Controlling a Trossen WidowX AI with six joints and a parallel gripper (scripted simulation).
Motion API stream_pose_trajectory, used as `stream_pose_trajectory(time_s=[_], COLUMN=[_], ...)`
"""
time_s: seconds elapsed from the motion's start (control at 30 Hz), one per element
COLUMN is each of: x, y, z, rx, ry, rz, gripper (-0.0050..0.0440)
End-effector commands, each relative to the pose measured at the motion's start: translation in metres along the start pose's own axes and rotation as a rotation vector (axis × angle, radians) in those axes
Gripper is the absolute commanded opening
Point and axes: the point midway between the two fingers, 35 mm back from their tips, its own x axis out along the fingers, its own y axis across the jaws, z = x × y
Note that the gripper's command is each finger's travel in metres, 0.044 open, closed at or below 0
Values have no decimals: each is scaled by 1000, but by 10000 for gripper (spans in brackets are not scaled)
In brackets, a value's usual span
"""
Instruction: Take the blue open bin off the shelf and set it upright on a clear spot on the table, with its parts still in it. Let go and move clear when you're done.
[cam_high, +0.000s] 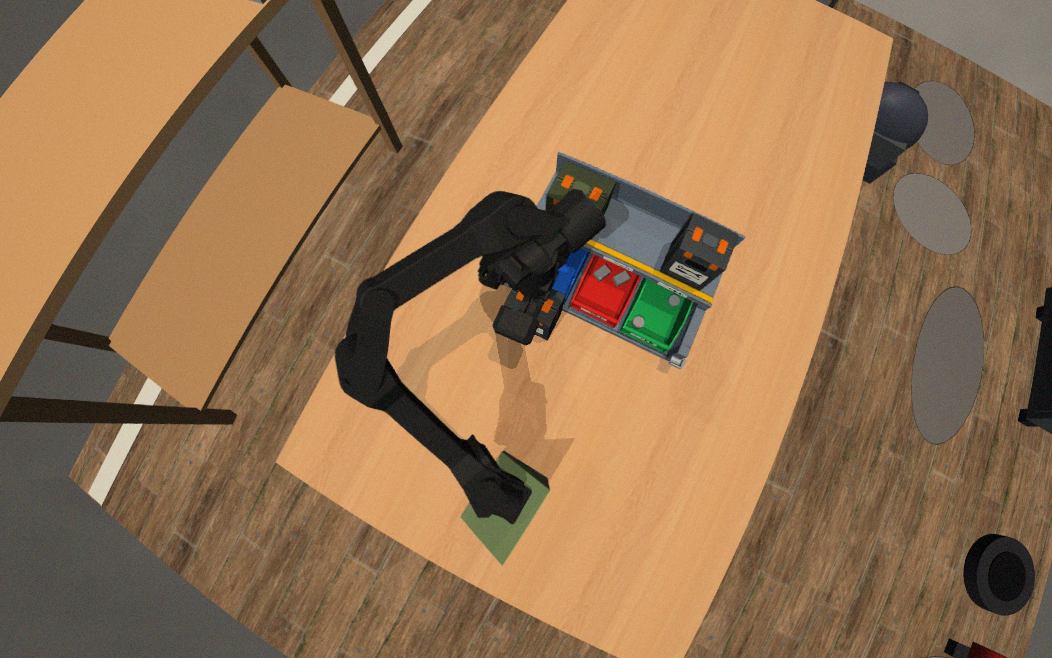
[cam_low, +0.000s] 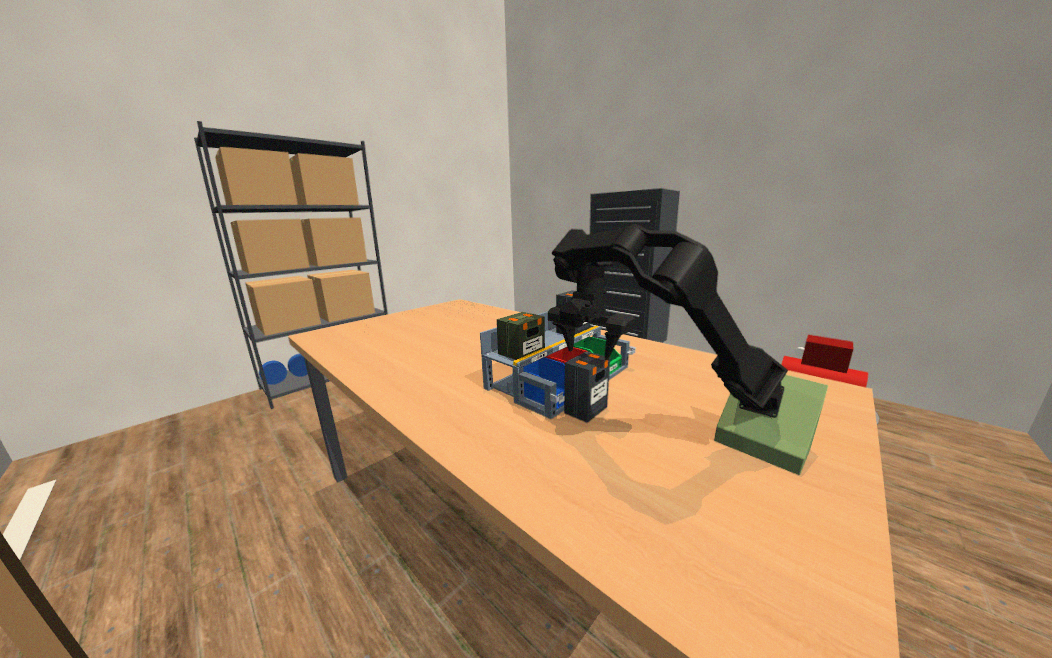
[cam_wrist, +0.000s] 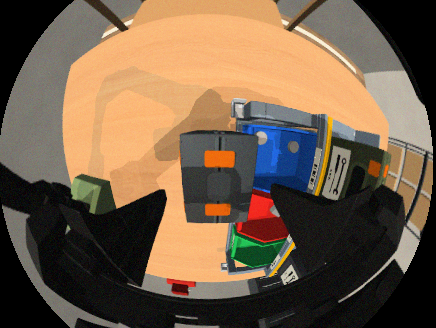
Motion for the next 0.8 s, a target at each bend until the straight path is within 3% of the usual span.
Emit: stream_pose_trajectory(time_s=[0.0, 0.13, 0.3, 0.7, 0.77], x=[-3, -3, -2, -2, -3], y=[-1, -1, -1, -1, -1], z=[2, 2, 2, 2, 2], rx=[10, 10, 262, 262, 358], ry=[5, 5, 4, 4, 3], rz=[-12, -12, -12, -12, -12], gripper=[440, 440, 440, 440, 440])
